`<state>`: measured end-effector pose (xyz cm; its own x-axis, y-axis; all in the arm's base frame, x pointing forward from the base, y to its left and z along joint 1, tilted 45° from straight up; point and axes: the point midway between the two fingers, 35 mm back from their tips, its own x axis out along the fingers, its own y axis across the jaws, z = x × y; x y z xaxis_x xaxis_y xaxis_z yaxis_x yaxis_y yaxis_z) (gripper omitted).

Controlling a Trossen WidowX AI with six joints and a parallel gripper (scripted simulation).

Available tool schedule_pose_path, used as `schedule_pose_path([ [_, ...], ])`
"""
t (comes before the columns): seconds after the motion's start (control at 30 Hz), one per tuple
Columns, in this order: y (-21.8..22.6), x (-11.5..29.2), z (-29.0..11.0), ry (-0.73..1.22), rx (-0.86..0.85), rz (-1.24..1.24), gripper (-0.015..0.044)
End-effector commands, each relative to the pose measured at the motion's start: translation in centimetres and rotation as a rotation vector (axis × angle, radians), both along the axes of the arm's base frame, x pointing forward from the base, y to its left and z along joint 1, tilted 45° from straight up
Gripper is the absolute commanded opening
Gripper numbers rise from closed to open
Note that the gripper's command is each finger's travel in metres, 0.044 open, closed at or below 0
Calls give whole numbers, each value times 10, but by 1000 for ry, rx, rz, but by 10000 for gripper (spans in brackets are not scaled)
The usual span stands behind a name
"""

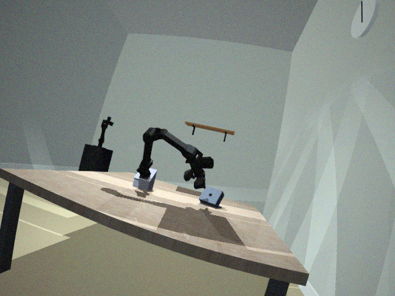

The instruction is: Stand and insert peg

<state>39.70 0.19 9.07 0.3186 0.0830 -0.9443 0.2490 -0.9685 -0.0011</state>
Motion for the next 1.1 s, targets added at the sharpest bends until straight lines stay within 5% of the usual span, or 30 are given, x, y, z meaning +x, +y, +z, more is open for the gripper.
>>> schedule_pose_path([
  [0.0,2,4,-6,-1,12,-3,0],
  [1.07,11,30,-50,-30,55,6,0],
])
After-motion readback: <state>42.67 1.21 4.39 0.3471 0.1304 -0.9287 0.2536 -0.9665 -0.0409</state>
